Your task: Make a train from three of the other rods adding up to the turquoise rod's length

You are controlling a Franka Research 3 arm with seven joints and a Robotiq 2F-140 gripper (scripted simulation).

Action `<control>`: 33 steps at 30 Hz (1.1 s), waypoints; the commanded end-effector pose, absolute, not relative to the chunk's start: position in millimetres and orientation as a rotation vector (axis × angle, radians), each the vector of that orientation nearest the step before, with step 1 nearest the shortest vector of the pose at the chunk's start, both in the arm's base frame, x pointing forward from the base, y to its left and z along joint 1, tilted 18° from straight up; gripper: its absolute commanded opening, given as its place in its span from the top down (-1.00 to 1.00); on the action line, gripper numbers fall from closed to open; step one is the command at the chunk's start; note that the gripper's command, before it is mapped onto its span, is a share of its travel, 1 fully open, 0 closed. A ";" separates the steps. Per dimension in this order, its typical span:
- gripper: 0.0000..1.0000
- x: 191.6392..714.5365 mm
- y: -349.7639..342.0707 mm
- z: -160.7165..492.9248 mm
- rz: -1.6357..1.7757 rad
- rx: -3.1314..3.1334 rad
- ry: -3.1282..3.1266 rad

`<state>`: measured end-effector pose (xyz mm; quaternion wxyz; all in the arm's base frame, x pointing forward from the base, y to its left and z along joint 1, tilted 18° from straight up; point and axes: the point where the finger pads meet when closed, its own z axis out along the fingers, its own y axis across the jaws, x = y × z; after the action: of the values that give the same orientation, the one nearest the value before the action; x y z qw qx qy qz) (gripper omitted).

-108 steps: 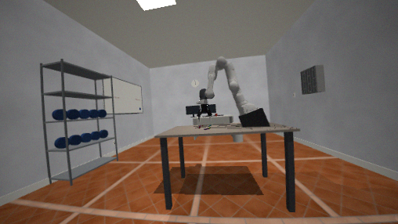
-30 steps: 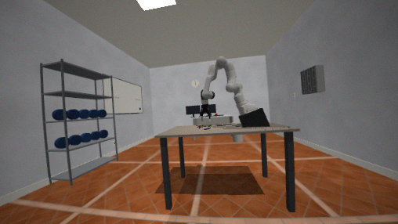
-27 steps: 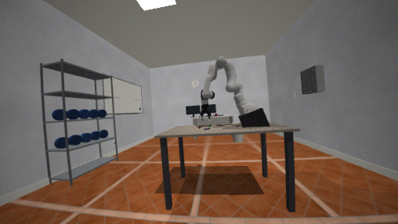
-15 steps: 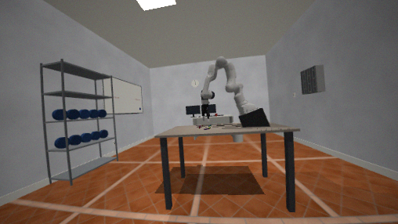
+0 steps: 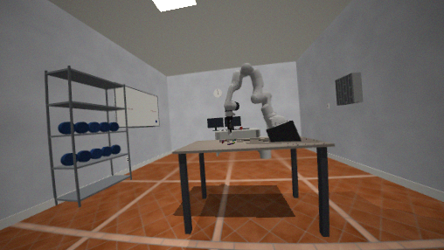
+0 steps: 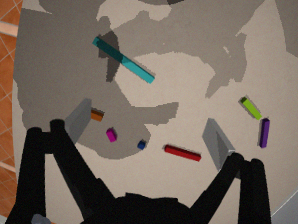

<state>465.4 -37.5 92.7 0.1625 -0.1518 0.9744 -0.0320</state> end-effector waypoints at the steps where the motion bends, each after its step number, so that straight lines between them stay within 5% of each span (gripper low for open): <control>1: -1.00 465.0 -39.6 92.9 -0.071 -0.199 2.822; 33: -1.00 464.9 -40.5 92.9 -0.066 -0.164 2.823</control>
<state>464.7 -40.5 92.5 0.1566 -0.0627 0.9854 -0.0244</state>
